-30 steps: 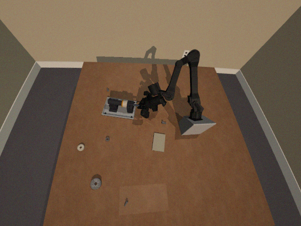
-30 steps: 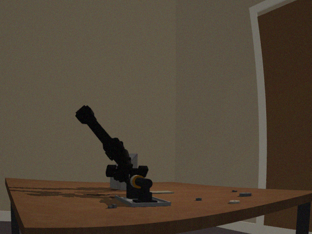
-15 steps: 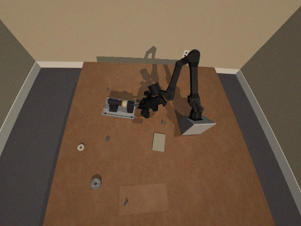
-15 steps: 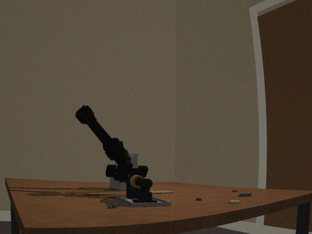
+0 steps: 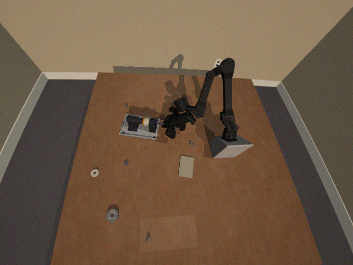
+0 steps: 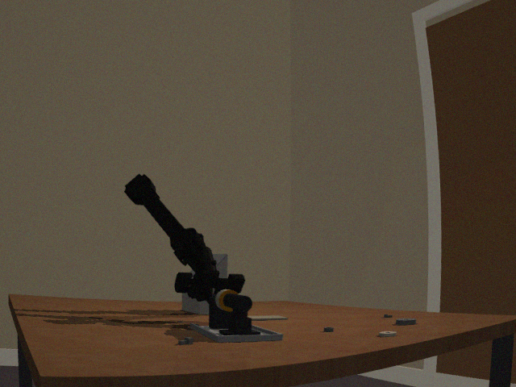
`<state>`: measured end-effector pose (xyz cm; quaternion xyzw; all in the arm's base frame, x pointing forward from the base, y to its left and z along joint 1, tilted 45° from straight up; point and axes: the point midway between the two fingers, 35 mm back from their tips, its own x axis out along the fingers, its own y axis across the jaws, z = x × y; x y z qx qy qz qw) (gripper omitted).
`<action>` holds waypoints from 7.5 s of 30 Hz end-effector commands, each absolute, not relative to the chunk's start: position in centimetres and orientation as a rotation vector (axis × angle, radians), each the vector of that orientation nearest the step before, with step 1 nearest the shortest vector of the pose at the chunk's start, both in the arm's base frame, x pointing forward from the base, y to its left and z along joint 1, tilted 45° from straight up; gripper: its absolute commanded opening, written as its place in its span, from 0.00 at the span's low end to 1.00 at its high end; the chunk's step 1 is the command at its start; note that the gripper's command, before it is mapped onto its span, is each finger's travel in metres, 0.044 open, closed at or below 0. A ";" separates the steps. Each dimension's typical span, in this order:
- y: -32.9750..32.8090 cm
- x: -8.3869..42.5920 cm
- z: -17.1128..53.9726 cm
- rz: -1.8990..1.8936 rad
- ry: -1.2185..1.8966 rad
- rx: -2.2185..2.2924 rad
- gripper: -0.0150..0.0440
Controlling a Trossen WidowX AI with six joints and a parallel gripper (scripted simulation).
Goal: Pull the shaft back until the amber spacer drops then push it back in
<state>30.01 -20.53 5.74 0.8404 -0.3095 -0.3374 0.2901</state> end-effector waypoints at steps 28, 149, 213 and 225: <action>-20.4 29.5 5.7 -0.901 -0.825 2.238 0.25; -19.9 28.2 5.5 -0.902 -0.825 2.237 0.25; -20.0 28.3 5.5 -0.902 -0.825 2.238 0.25; -20.1 28.7 5.6 -0.902 -0.825 2.238 0.25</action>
